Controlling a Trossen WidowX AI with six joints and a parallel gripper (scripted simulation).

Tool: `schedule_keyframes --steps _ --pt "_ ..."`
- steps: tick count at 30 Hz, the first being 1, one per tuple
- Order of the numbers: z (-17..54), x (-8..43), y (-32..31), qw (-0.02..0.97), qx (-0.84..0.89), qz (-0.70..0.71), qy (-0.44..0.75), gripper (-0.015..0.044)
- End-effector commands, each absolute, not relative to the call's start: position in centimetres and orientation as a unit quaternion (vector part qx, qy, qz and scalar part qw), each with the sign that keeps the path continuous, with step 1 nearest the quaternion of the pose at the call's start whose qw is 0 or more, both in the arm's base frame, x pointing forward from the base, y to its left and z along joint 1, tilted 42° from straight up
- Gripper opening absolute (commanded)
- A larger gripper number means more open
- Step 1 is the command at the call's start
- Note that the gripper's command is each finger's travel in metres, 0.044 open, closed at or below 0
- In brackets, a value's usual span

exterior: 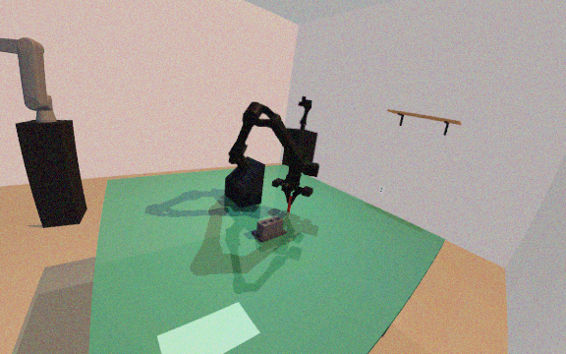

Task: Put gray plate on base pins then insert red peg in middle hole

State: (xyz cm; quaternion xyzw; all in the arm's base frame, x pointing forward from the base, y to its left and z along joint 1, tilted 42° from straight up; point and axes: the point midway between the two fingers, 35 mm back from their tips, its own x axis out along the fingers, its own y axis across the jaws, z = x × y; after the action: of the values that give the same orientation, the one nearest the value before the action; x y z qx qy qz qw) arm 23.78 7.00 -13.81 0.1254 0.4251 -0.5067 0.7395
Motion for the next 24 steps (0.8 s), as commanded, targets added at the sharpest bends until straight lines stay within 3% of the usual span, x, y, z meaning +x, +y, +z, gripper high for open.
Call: schedule_keyframes --steps 1,24 --pt "-13.8 23.8 7.0 0.741 0.123 -0.506 0.425 0.0000" --pt "-9.6 23.6 11.2 0.740 0.125 -0.504 0.427 0.0000"
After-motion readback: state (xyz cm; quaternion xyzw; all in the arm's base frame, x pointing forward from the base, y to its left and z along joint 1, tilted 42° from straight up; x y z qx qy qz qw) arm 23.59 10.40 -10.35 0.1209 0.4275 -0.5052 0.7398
